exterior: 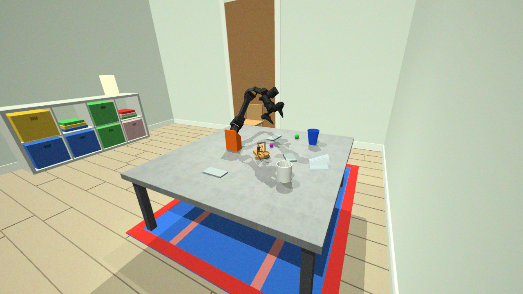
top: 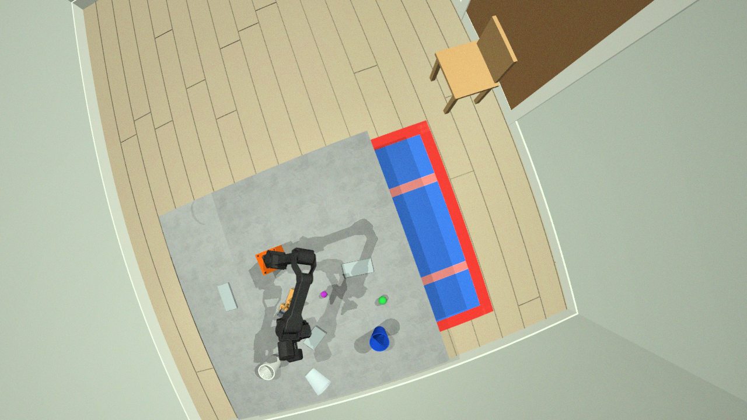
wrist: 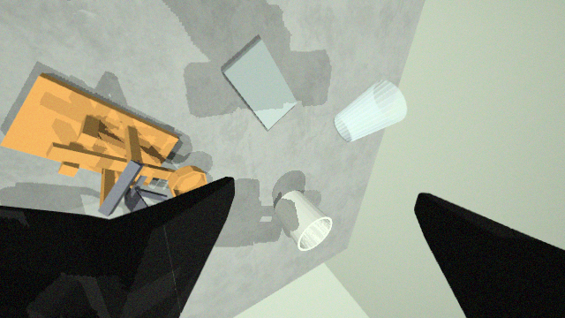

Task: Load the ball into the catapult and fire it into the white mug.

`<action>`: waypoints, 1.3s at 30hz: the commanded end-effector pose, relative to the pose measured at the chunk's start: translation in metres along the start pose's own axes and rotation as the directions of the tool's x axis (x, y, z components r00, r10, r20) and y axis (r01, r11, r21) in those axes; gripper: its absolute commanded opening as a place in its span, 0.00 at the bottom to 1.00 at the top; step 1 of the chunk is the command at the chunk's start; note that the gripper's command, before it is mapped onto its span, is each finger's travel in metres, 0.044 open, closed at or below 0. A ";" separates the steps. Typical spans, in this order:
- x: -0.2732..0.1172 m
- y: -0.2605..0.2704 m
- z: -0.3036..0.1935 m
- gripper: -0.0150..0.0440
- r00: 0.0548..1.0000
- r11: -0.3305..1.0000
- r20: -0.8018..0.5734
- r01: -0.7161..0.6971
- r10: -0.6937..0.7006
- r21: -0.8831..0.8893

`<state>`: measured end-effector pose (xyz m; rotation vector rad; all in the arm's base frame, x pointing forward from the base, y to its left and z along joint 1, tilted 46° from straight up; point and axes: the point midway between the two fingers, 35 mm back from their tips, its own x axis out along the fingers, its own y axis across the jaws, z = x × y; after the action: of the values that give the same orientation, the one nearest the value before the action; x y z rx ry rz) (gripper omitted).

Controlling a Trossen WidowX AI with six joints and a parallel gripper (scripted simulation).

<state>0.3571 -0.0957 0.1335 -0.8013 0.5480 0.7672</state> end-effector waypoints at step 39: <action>0.064 0.187 -0.032 1.00 0.775 0.535 0.164 -0.252 0.611 -0.806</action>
<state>0.2507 -0.0316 0.0074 -1.2618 -0.0188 1.6683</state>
